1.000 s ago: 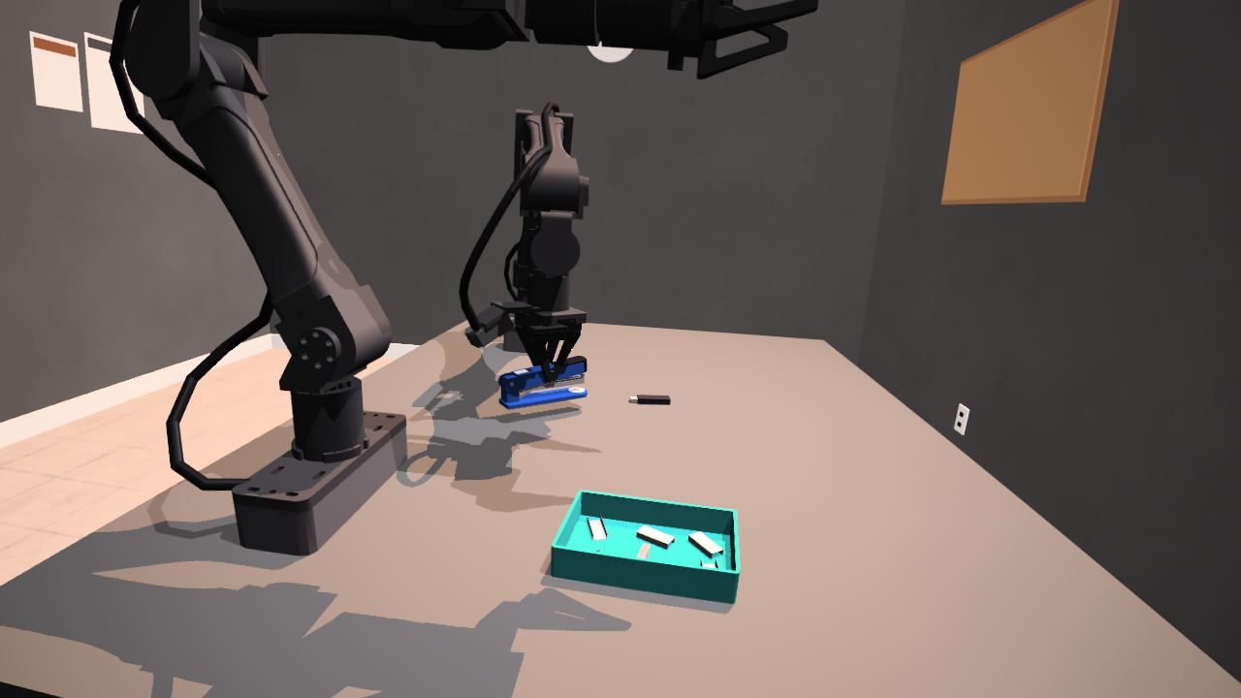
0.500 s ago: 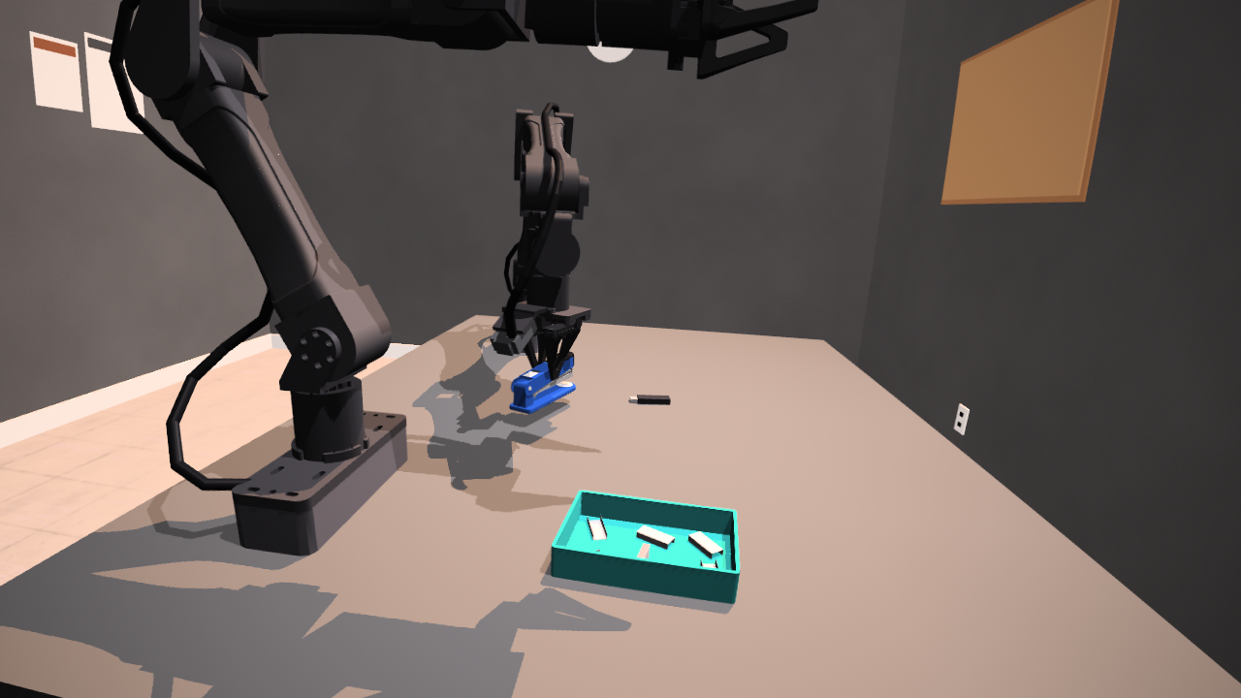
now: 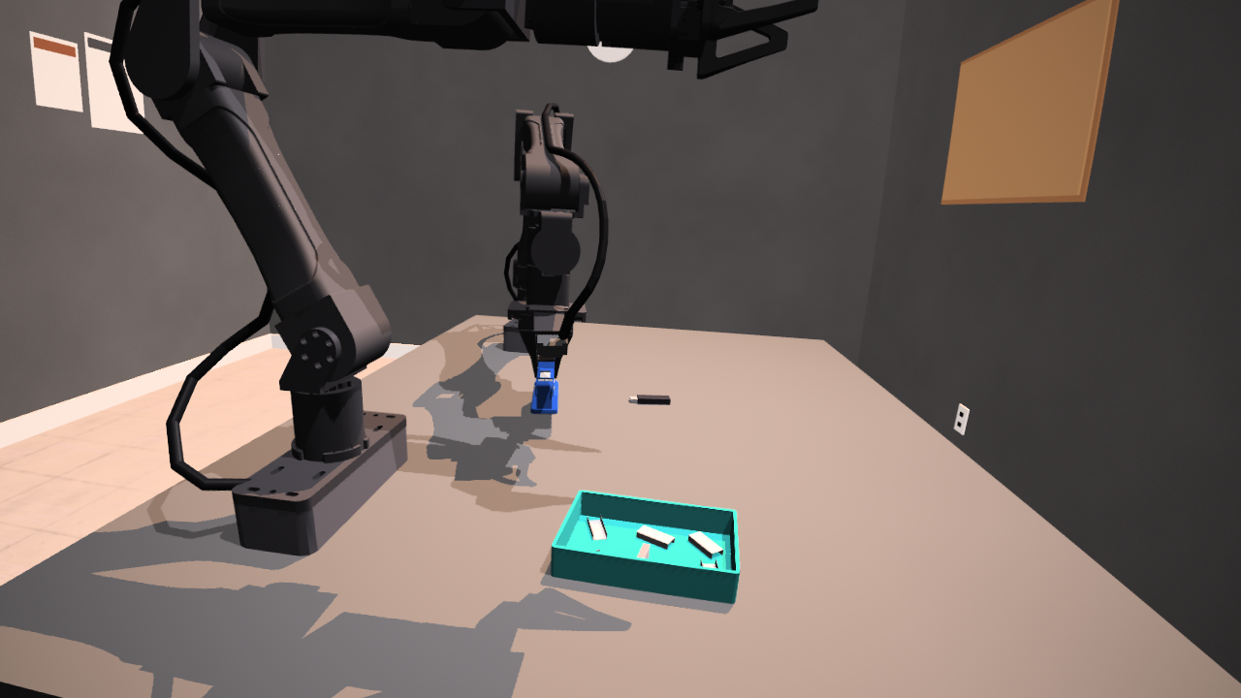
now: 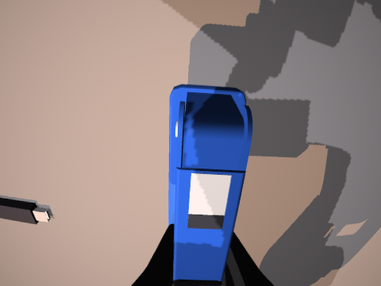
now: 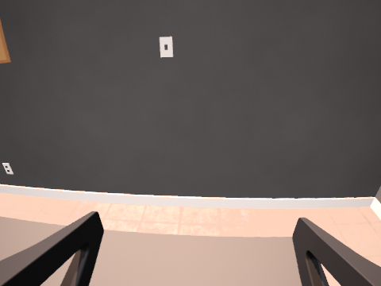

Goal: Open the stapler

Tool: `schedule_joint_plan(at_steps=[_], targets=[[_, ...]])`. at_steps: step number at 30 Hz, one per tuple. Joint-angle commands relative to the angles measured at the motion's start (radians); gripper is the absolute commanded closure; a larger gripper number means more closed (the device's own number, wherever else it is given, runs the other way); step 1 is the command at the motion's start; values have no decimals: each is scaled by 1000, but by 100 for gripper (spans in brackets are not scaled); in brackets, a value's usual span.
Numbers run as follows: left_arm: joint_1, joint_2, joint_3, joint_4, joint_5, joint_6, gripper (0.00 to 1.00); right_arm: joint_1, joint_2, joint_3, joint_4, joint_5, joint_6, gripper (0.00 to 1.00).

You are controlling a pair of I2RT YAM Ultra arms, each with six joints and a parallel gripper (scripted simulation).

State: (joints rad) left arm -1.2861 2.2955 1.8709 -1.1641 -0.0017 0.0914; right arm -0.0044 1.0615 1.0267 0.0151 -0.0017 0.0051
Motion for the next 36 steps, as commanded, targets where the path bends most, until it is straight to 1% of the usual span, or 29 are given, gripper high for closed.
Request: schedule_joint_plan(at_steps=[1, 8, 10, 14, 23, 29, 36], targets=[[15, -3, 32, -14, 14, -216, 83, 4, -18, 27, -8, 2, -5, 0], [16, -2, 34, -16, 15, -473, 83, 4, -18, 27, -8, 2, -5, 0], [16, -2, 34, -16, 15, -473, 83, 4, -18, 27, -8, 2, -5, 0], [15, -3, 39, -20, 11, -538, 83, 4, -18, 27, -8, 2, -5, 0], [14, -5, 44, -25, 8, -520, 83, 4, -18, 27, -8, 2, -5, 0], [21, 18, 64, -16, 12, -607, 83, 4, -18, 27, -8, 2, -5, 0], [13, 20, 13, 34, 10, -619, 83, 4, -18, 27, -8, 2, -5, 0]])
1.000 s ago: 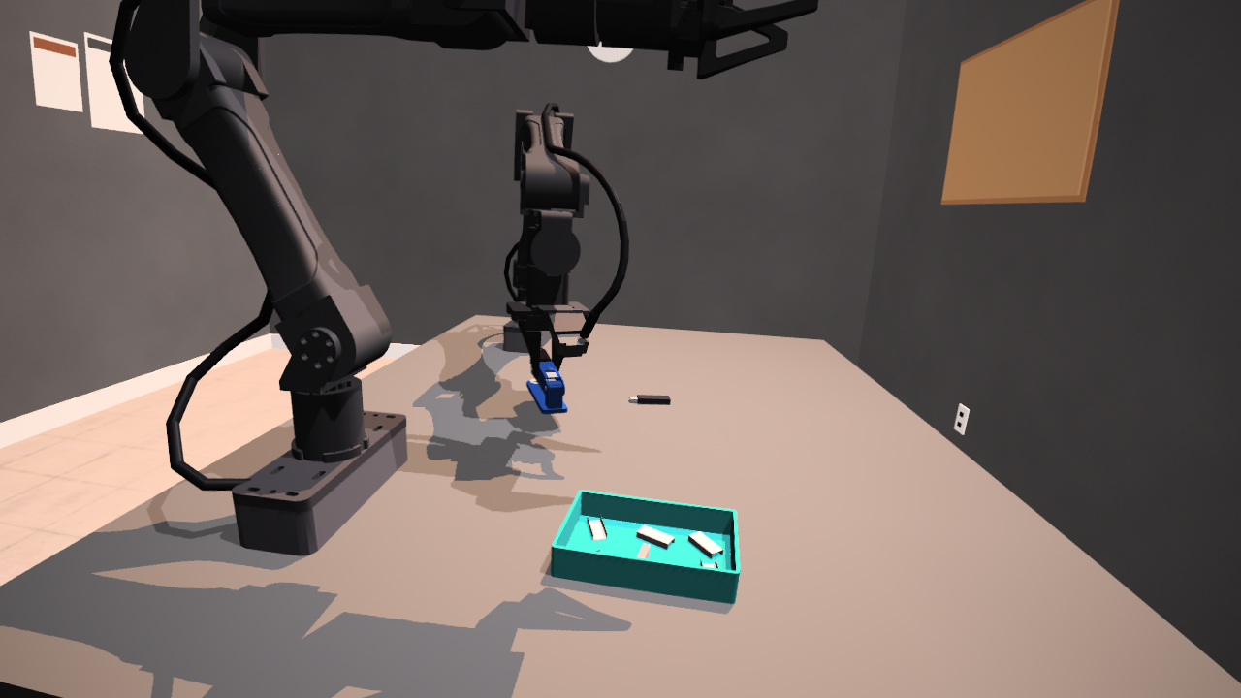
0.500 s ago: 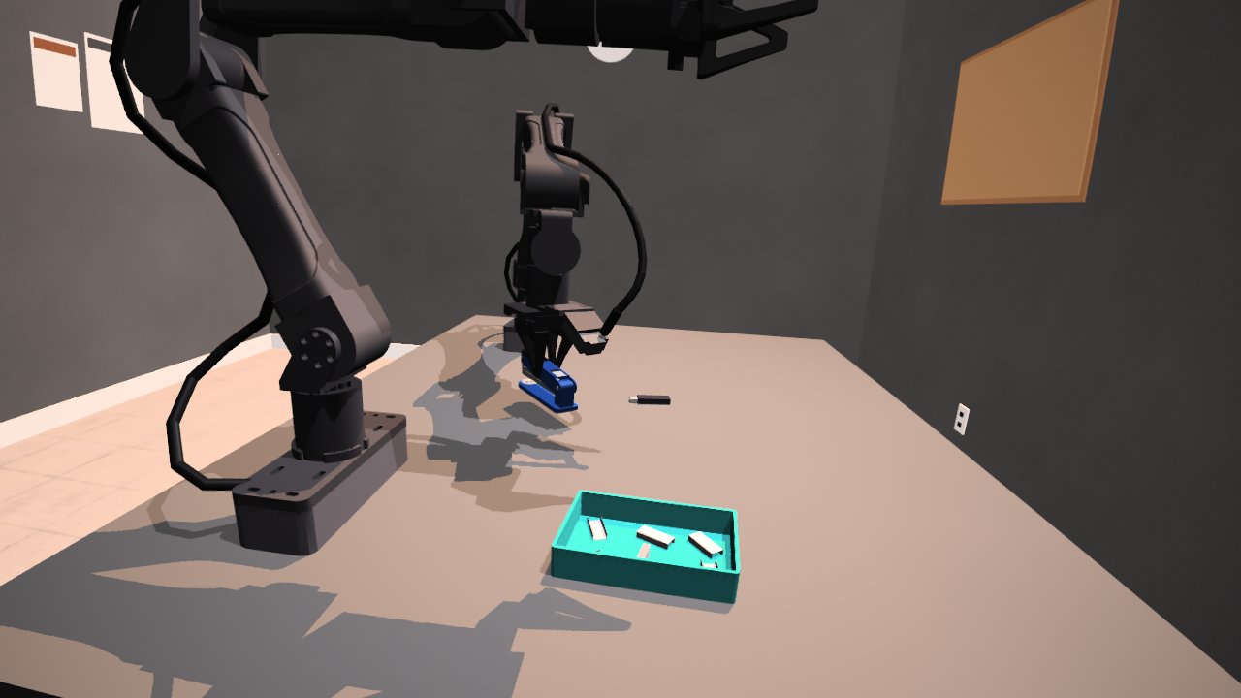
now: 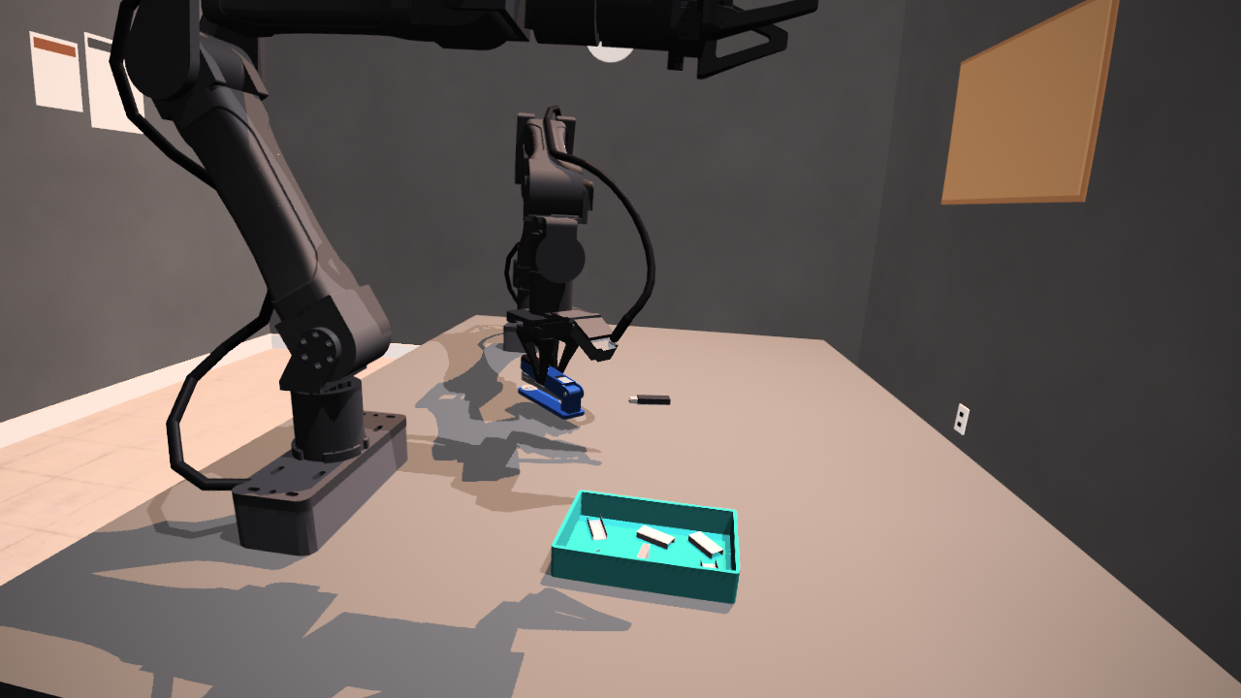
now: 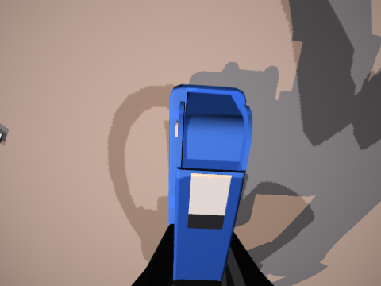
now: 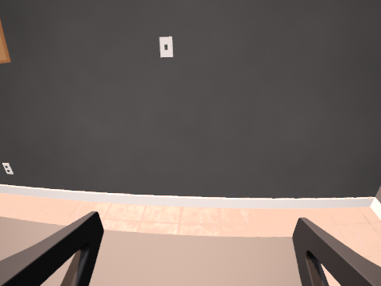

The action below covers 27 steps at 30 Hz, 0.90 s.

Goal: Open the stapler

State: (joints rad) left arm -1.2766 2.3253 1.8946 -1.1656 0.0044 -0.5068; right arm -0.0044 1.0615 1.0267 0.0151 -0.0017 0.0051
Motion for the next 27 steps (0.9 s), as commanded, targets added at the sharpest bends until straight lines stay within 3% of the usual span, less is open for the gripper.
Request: schedule_joint_plan(at_steps=[1, 27], targets=[[3, -9, -17, 42, 4, -21, 83, 4, -18, 27, -8, 2, -5, 0], [-4, -12, -54, 89, 3, -24, 83, 4, -18, 27, -8, 2, -5, 0]])
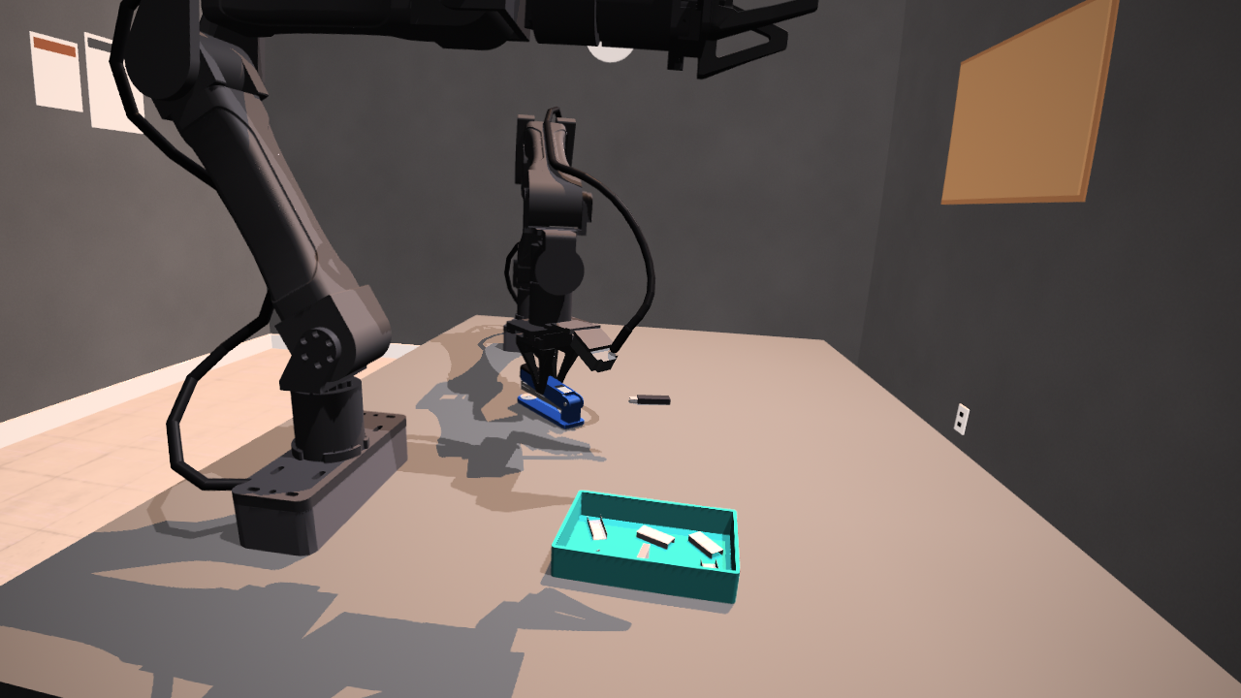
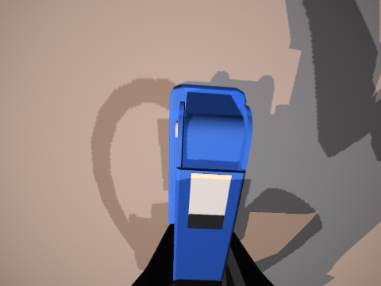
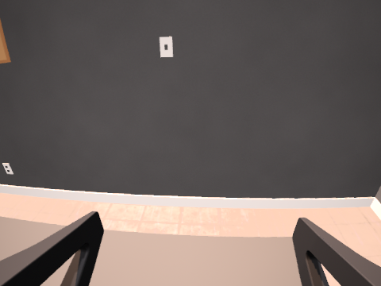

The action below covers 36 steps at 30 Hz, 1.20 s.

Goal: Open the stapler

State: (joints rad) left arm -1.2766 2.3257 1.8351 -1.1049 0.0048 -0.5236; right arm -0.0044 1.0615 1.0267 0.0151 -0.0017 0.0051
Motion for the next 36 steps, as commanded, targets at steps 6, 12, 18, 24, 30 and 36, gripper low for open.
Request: schedule_joint_plan(at_steps=[6, 12, 18, 24, 30, 36], targets=[[-4, -8, -12, 38, 2, -7, 83, 4, -18, 27, -8, 2, -5, 0], [-4, -6, -7, 42, 2, -7, 83, 4, -18, 27, -8, 2, -5, 0], [-1, -7, -4, 29, 1, -2, 60, 4, -18, 27, -8, 2, -5, 0], [10, -38, -3, 29, 1, 9, 41, 4, -18, 27, -8, 2, -5, 0], [14, -63, 1, 29, 0, 13, 41, 4, -18, 27, -8, 2, -5, 0], [15, -68, 23, -4, 0, 10, 41, 4, -18, 27, -8, 2, -5, 0]])
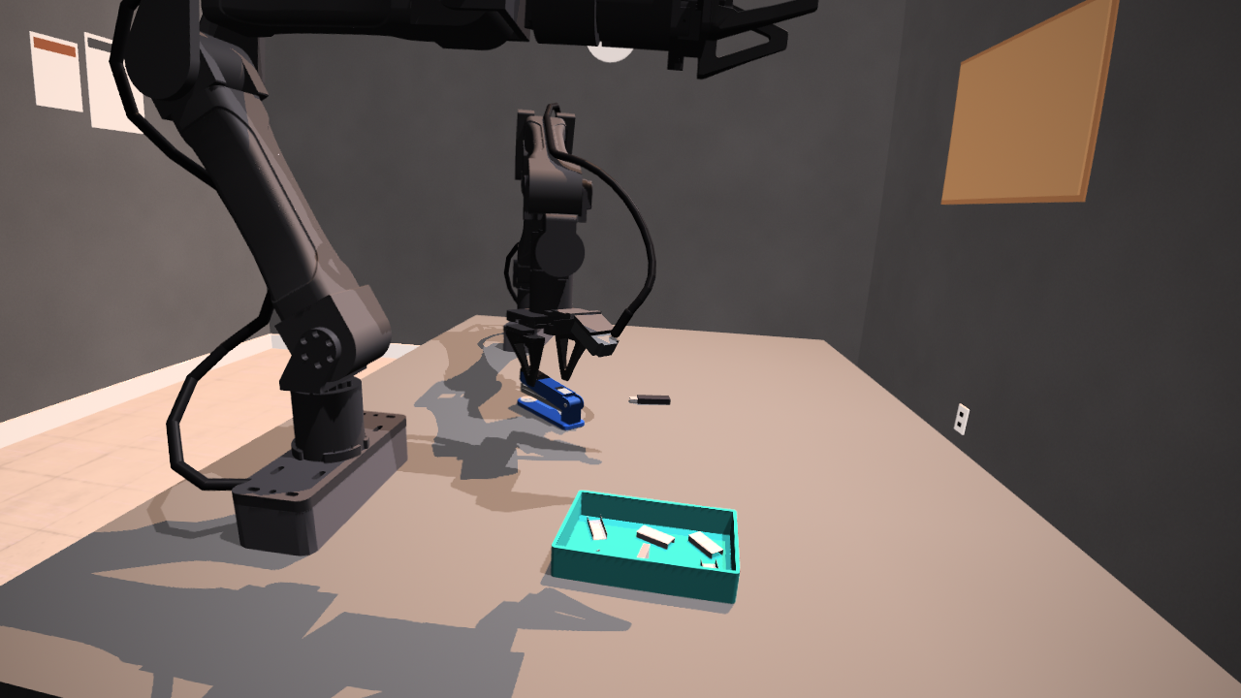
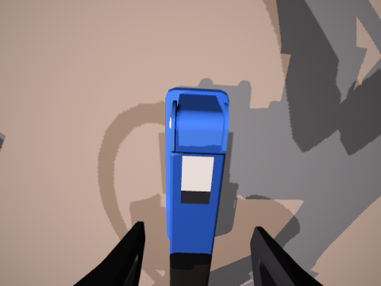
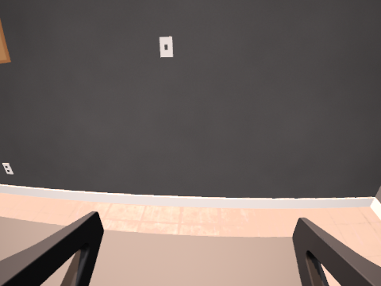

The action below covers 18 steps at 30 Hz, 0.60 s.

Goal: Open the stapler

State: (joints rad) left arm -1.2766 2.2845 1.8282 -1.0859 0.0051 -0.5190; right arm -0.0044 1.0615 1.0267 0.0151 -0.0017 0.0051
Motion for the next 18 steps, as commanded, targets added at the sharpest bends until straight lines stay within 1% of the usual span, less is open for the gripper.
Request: schedule_joint_plan(at_steps=[1, 4, 7, 8, 11, 13, 15, 18], targets=[[15, -30, 35, -32, 0, 5, 41, 4, -18, 27, -8, 2, -5, 0], [14, -37, 46, -50, -1, 6, 41, 4, -18, 27, -8, 2, -5, 0], [15, -42, 68, -76, 0, 0, 7, 4, -18, 27, -8, 2, -5, 0], [15, -46, 82, -94, 0, 0, 0, 4, -18, 27, -8, 2, -5, 0], [15, -60, 135, -157, 0, 0, 0, 4, -18, 27, -8, 2, -5, 0], [15, -60, 135, -157, 0, 0, 0, 4, -18, 27, -8, 2, -5, 0], [8, -26, 174, -196, 0, -1, 0, 4, -18, 27, -8, 2, -5, 0], [3, -11, 168, -199, 0, -10, 0, 4, -18, 27, -8, 2, -5, 0]])
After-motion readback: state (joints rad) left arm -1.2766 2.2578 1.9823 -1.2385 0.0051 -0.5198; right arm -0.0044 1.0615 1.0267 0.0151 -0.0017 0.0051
